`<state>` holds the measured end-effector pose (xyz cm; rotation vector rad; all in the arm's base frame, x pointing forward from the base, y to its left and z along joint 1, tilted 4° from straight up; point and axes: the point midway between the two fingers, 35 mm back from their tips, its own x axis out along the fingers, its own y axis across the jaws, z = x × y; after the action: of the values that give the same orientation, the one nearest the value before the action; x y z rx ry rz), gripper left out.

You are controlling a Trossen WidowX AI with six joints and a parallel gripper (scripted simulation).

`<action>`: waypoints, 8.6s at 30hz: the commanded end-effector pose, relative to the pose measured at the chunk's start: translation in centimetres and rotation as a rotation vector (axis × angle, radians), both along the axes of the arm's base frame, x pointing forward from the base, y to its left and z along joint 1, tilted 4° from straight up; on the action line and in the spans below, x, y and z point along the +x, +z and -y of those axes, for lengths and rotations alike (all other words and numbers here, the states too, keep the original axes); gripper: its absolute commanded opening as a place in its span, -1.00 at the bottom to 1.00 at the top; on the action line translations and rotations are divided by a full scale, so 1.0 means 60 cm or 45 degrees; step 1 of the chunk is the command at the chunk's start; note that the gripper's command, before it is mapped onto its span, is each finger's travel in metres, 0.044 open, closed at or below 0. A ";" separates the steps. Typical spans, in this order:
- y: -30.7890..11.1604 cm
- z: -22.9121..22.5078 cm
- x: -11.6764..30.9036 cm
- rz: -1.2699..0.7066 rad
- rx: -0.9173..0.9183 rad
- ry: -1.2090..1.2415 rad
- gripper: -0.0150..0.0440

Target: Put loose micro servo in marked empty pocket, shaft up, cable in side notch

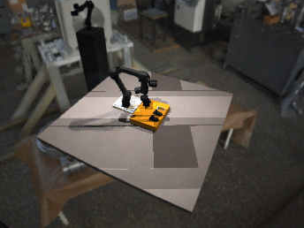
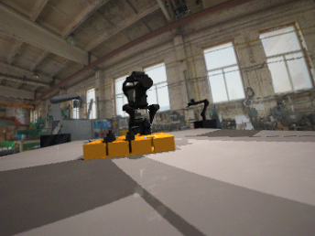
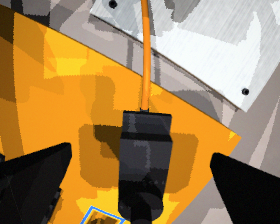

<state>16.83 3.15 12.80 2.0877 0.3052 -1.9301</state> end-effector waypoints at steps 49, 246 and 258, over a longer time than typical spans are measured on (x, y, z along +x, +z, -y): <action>0.049 0.004 0.067 0.004 0.005 0.006 -0.49; -0.035 -0.011 0.279 -0.108 -0.314 3.440 -0.49; -0.046 -0.011 0.279 -0.108 -0.314 3.440 -0.05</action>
<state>33.60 3.79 10.06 0.0417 1.4720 -0.0828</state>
